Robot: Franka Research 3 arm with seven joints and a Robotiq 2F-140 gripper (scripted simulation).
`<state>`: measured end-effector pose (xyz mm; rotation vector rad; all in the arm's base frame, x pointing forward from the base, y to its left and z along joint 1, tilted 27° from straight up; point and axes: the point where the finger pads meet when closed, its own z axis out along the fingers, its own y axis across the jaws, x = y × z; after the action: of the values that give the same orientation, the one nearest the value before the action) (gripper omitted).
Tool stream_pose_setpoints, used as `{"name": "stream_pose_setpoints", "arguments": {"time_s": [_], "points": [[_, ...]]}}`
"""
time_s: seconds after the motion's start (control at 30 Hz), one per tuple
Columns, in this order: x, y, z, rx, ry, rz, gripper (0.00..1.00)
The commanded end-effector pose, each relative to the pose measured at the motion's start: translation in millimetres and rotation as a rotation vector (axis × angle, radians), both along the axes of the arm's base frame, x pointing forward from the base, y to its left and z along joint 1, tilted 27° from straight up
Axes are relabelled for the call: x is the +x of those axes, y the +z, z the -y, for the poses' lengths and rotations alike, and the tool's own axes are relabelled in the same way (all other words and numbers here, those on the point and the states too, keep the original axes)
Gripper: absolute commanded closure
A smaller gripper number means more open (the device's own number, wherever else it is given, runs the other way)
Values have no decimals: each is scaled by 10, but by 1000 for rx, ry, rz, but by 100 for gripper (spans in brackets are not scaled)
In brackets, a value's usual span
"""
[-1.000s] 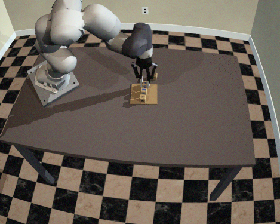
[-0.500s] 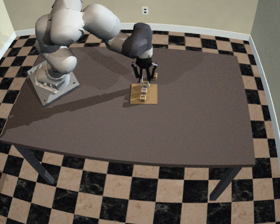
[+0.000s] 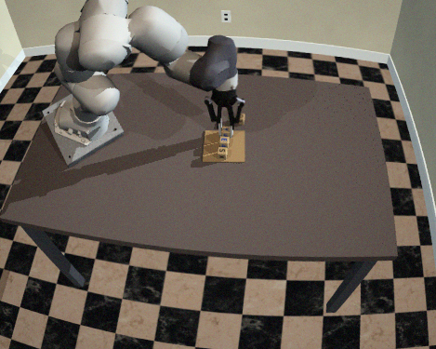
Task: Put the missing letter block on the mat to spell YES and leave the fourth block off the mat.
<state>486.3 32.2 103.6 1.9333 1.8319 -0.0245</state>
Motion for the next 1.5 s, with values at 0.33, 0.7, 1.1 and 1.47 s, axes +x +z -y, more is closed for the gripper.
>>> {"name": "stream_pose_setpoints", "arguments": {"time_s": [0.33,0.7,1.1,1.47], "points": [[7,1,9,2,-4,2,72],[5,7,6,2,-4,2,72],[-87,274,-98,2,-4,2,72],[-228,687,-258,2,-4,2,72]]}}
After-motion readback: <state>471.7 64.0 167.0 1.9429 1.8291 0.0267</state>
